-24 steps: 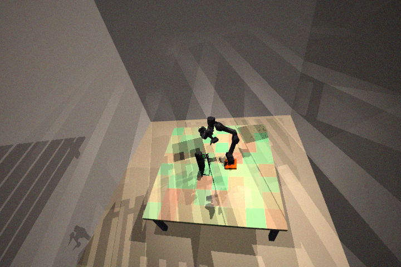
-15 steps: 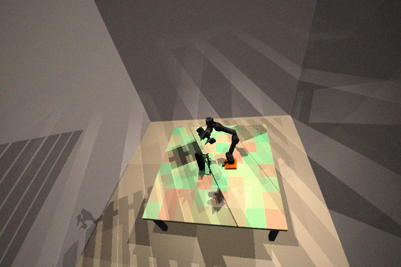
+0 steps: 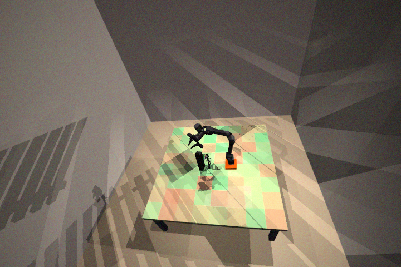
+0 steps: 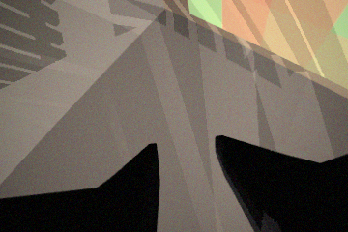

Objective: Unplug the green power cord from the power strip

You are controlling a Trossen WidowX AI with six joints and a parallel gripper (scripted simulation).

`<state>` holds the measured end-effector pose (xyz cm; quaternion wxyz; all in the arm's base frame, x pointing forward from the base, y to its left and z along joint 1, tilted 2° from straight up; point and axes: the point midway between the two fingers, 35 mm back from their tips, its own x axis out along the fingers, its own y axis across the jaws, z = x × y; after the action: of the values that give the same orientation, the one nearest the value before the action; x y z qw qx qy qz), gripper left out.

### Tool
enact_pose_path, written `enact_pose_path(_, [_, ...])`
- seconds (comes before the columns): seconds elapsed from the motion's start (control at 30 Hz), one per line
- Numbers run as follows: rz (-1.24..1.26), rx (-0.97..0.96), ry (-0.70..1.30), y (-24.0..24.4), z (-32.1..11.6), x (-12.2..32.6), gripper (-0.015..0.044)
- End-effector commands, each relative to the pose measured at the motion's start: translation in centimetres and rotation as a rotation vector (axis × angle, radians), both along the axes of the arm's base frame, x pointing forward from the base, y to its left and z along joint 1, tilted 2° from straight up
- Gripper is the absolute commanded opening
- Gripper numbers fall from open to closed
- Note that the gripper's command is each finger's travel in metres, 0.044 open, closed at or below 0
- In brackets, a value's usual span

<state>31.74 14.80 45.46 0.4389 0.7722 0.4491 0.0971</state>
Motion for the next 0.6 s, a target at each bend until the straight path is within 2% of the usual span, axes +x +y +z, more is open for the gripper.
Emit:
enact_pose_path(0.0, [-0.107,-0.1,0.048,-2.3,-3.6,2.7,0.016])
enact_pose_path(0.23, [-0.258,-0.286,0.146,-7.0,-9.8,5.8,0.016])
enact_pose_path(0.57, [-0.417,-0.549,0.364,-15.1,-19.8,7.8,0.016])
